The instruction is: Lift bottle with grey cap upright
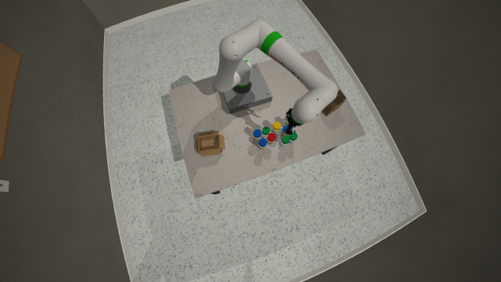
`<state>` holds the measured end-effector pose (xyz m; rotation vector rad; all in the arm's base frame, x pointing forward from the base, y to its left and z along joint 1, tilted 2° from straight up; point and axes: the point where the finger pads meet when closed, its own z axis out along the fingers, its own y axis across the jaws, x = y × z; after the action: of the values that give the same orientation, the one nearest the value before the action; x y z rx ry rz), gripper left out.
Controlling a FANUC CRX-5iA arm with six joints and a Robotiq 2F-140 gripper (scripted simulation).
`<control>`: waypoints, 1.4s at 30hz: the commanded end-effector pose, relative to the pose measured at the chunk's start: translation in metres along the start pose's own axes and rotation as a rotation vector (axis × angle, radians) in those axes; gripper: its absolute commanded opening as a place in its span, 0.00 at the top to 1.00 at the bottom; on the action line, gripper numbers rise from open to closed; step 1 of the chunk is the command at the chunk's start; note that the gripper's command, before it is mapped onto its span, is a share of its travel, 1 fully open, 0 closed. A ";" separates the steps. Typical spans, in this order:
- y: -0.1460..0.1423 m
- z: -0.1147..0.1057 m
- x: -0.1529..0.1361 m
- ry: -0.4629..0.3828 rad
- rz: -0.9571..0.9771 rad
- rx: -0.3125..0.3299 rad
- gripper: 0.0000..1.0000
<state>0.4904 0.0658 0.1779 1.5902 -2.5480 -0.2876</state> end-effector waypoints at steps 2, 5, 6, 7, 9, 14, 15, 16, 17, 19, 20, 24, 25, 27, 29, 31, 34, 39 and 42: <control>0.004 -0.001 -0.003 -0.002 -0.079 0.012 0.49; 0.004 -0.001 -0.003 -0.002 -0.079 0.012 0.49; 0.004 -0.001 -0.003 -0.002 -0.079 0.012 0.49; 0.007 -0.002 -0.004 0.000 -0.113 0.016 0.49; 0.011 -0.002 -0.007 0.003 -0.186 0.024 0.49; 0.023 -0.003 -0.014 0.010 -0.369 0.044 0.49; 0.025 -0.003 -0.015 0.012 -0.406 0.048 0.49; 0.027 -0.003 -0.016 0.013 -0.442 0.052 0.49; 0.027 -0.003 -0.016 0.013 -0.442 0.052 0.49; 0.027 -0.003 -0.016 0.013 -0.442 0.052 0.49; 0.027 -0.003 -0.016 0.013 -0.442 0.052 0.49; 0.029 -0.003 -0.018 0.016 -0.476 0.055 0.49; 0.032 -0.003 -0.019 0.019 -0.513 0.059 0.49; 0.036 -0.004 -0.021 0.024 -0.586 0.066 0.49; 0.041 -0.004 -0.023 0.029 -0.660 0.073 0.49; 0.045 -0.004 -0.026 0.033 -0.733 0.081 0.49; 0.050 -0.004 -0.028 0.038 -0.806 0.088 0.49; 0.050 -0.004 -0.028 0.038 -0.806 0.088 0.49; 0.054 -0.004 -0.030 0.046 -0.877 0.094 0.49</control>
<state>0.4593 0.1123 0.1924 2.5580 -1.7652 -0.2056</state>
